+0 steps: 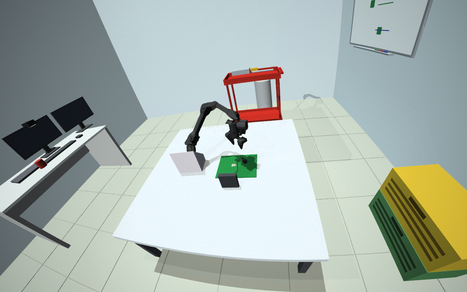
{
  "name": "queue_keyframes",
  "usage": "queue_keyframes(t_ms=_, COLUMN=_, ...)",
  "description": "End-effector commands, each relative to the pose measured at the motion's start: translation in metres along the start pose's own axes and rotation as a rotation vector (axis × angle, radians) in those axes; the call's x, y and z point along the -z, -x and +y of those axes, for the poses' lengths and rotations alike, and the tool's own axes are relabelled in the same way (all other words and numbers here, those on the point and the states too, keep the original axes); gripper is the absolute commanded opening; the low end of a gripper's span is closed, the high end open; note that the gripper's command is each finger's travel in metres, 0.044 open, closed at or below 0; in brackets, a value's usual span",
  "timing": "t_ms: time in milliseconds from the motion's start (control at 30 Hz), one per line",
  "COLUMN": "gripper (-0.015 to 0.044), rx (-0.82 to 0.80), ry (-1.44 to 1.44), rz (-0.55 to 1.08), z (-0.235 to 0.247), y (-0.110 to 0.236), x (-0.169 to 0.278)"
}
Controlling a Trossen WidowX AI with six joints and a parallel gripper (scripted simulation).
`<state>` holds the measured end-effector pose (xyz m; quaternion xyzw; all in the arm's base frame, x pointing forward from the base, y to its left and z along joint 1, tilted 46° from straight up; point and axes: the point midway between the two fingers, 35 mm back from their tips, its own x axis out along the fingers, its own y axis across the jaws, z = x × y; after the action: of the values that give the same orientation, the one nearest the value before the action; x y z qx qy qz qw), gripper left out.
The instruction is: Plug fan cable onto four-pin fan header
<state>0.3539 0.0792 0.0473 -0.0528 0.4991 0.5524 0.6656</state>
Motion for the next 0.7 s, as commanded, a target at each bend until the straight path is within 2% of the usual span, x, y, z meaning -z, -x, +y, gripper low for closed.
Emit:
queue_keyframes(t_ms=0, gripper=0.044, rx=-0.019, ry=0.782, rz=-0.014, z=-0.025, y=0.008, x=-0.002)
queue_keyframes(t_ms=500, gripper=0.044, rx=-0.006, ry=1.691, rz=-0.04, z=-0.052, y=0.02, x=-0.003)
queue_keyframes(t_ms=667, gripper=0.044, rx=-0.004, ry=1.774, rz=-0.042, z=-0.054, y=0.021, x=-0.003)
